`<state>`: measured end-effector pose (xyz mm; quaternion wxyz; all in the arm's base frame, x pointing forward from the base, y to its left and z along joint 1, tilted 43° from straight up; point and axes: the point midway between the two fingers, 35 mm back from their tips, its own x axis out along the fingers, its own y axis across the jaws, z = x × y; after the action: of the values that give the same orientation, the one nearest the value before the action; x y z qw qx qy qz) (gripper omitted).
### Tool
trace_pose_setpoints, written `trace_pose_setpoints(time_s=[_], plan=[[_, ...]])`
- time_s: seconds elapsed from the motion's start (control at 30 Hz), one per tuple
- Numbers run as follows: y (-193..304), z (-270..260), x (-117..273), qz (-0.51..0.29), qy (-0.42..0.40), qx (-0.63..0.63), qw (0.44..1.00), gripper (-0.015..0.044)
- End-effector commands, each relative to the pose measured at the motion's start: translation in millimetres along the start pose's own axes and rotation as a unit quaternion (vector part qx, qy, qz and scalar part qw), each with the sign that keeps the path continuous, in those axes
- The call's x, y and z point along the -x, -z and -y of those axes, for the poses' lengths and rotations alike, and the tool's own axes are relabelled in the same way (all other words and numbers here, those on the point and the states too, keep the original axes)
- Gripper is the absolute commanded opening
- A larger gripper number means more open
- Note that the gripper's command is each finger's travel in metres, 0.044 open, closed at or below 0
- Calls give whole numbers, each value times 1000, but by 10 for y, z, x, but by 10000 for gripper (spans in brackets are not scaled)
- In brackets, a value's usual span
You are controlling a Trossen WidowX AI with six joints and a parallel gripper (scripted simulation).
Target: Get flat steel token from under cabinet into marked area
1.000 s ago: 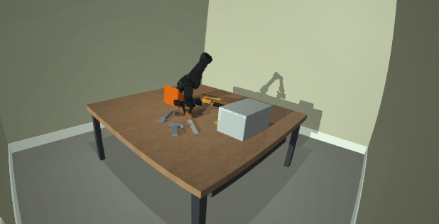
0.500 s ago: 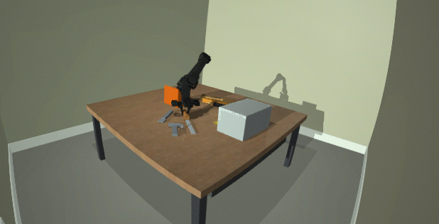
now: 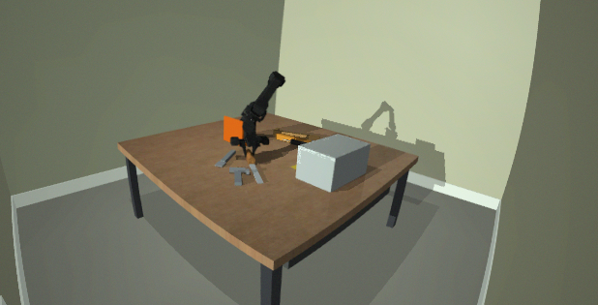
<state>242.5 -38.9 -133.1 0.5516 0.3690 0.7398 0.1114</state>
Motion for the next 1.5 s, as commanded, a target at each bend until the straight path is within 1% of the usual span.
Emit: trace_pose_setpoints(time_s=[0.0, 0.23, 1.47], plan=[[-31, 56, 17, 2, 3, -1, 1000, 0], [-44, 87, 17, 2, 3, 9, 1000, 0], [-48, 88, 17, 2, 3, 155, 988, 0]])
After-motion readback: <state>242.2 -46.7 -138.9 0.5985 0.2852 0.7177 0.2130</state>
